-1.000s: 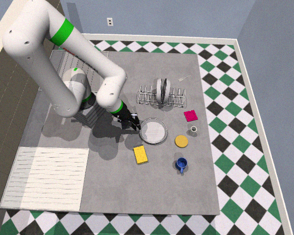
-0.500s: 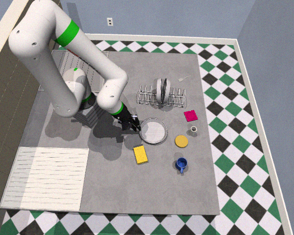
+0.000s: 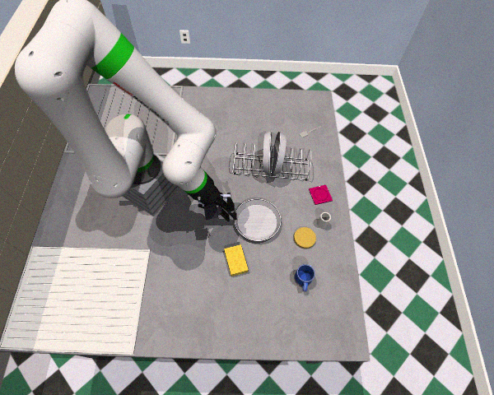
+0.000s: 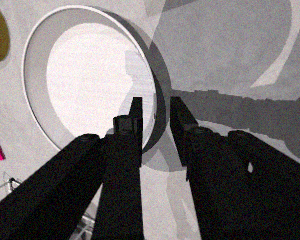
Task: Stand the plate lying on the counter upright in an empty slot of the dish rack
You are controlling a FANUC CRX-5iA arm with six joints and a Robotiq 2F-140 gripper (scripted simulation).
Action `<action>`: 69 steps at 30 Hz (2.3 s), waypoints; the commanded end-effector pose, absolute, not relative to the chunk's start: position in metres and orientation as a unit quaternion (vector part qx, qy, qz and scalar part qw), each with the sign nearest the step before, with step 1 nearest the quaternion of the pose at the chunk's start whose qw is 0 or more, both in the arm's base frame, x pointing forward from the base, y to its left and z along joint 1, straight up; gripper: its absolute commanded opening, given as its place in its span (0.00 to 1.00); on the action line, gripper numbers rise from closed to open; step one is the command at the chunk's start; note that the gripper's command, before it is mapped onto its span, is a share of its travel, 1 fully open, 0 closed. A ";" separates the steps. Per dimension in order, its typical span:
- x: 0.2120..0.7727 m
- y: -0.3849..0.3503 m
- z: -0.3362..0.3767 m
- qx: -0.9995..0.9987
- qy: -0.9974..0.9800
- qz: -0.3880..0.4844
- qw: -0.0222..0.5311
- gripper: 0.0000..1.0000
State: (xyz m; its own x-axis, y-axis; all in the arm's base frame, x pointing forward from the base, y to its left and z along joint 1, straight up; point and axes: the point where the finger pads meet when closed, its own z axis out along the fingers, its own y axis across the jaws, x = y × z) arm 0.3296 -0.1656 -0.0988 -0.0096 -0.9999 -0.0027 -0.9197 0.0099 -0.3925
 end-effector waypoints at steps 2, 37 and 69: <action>0.330 -0.166 -0.098 -0.689 0.696 -0.142 0.142 0.24; 0.330 -0.166 -0.099 -0.689 0.696 -0.142 0.142 0.24; 0.333 -0.166 -0.106 -0.689 0.696 -0.142 0.142 0.24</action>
State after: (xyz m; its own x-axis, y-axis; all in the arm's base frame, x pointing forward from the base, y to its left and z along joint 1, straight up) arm 0.3324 -0.1656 -0.1052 -0.0097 -0.9999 -0.0026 -0.9198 0.0099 -0.3923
